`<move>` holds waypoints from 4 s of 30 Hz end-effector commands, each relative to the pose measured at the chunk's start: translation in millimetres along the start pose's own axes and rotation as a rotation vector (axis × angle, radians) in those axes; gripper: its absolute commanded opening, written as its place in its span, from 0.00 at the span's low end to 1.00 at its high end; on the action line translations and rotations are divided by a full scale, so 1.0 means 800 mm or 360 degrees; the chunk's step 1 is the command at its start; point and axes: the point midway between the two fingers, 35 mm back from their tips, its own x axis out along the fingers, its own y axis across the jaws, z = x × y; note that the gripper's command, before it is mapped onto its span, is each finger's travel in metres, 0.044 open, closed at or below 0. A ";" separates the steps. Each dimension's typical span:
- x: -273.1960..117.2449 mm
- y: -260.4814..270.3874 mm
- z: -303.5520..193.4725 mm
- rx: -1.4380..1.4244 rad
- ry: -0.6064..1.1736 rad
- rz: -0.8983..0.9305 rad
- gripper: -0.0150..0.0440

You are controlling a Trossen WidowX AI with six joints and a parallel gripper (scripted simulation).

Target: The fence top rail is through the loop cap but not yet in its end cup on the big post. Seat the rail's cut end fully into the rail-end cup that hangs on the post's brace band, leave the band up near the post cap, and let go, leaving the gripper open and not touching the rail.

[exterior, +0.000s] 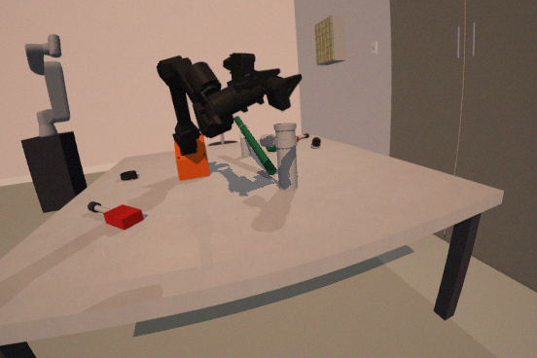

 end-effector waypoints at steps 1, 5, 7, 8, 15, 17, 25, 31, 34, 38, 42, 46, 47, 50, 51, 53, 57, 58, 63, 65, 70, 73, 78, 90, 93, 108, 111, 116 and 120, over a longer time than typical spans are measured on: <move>0.002 -0.001 0.000 0.0017 -0.0013 -0.0001 0.98; 0.037 -0.016 0.002 0.0366 -0.0234 -0.0044 1.00; 0.059 -0.024 -0.004 0.0581 -0.0329 -0.0081 1.00; 0.071 -0.027 -0.008 0.0689 -0.0365 -0.0103 1.00; 0.159 -0.025 -0.068 0.1415 -0.0388 -0.0302 1.00; 0.184 -0.013 -0.093 0.1596 -0.0320 -0.0370 1.00; 0.259 0.083 -0.188 0.2062 0.0178 -0.0635 1.00; 0.275 0.192 -0.249 0.2123 0.0734 -0.0810 1.00; 0.267 0.252 -0.272 0.2037 0.1044 -0.0880 1.00; 0.237 0.326 -0.291 0.1782 0.1456 -0.0944 1.00; 0.190 0.387 -0.296 0.1348 0.1821 -0.0960 1.00; 0.137 0.424 -0.283 0.0741 0.2067 -0.0915 1.00; 0.125 0.429 -0.277 0.0563 0.2102 -0.0893 1.00; 0.096 0.437 -0.252 0.0032 0.2124 -0.0808 1.00; 0.093 0.438 -0.247 -0.0060 0.2116 -0.0791 1.00; 0.090 0.438 -0.243 -0.0134 0.2108 -0.0776 1.00; 0.090 0.438 -0.243 -0.0134 0.2108 -0.0776 1.00; 0.090 0.438 -0.243 -0.0134 0.2108 -0.0776 1.00; 0.090 0.438 -0.243 -0.0134 0.2108 -0.0776 1.00; 0.090 0.434 -0.243 -0.0170 0.2136 -0.0737 1.00; 0.085 0.404 -0.244 -0.0435 0.2314 -0.0403 1.00; 0.079 0.380 -0.242 -0.0633 0.2404 -0.0120 1.00; 0.067 0.343 -0.238 -0.0964 0.2447 0.0379 1.00; 0.028 0.265 -0.214 -0.1670 0.2153 0.1301 1.00; 0.018 0.251 -0.206 -0.1812 0.2061 0.1428 1.00; -0.006 0.222 -0.186 -0.2532 0.1636 0.2001 1.00; -0.006 0.222 -0.186 -0.2532 0.1636 0.2001 1.00; -0.006 0.222 -0.186 -0.2532 0.1636 0.2001 1.00; -0.006 0.222 -0.186 -0.2532 0.1636 0.2001 1.00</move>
